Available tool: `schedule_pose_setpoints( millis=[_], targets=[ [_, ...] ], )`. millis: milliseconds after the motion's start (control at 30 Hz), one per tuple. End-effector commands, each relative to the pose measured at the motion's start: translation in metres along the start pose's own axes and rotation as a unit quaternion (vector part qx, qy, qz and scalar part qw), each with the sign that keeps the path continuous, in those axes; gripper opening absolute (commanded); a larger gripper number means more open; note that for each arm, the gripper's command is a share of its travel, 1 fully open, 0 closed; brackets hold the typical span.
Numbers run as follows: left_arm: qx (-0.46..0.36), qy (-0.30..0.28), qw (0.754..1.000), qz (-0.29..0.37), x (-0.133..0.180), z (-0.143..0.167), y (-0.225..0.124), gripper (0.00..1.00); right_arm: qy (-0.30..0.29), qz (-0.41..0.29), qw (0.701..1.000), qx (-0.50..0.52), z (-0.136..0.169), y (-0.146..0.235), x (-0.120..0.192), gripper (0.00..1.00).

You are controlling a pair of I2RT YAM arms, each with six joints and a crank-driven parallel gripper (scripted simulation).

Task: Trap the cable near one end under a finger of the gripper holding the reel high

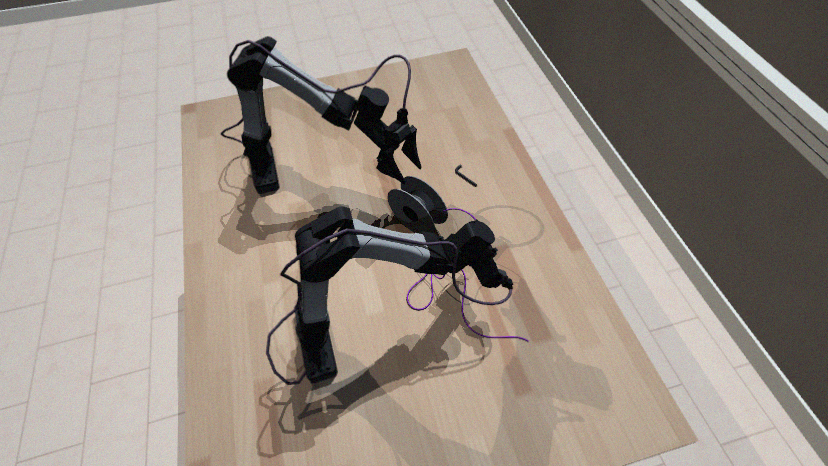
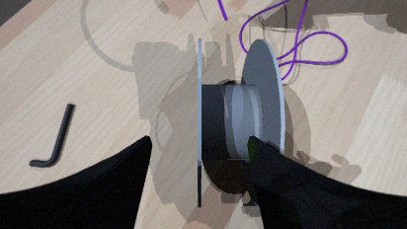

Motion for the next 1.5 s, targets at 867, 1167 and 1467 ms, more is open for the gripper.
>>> schedule_pose_setpoints(
  millis=[867, 1167, 1467],
  targets=[
    [-0.006, -0.016, 1.0, -0.006, -0.043, -0.014, 0.001, 0.75, -0.002, -0.04, 0.999, 0.009, 0.008, 0.024, 0.013, 0.0],
    [-0.007, -0.018, 1.0, -0.006, -0.054, -0.013, 0.002, 0.75, -0.007, -0.046, 0.999, 0.009, 0.008, 0.026, 0.012, 0.0],
    [-0.009, -0.023, 1.0, -0.006, -0.05, -0.019, 0.001, 0.75, -0.011, -0.045, 0.999, 0.004, 0.015, 0.019, 0.01, 0.0]
  ],
)
Point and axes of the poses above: on each arm, the point where the finger pads meet when closed, its own x axis back along the fingers, its own y axis across the jaws, z = x × y, the point moved 6 cm from there along x, back along the fingers, and after that the axes turned 1 degree about x, right-handed, at the moved point
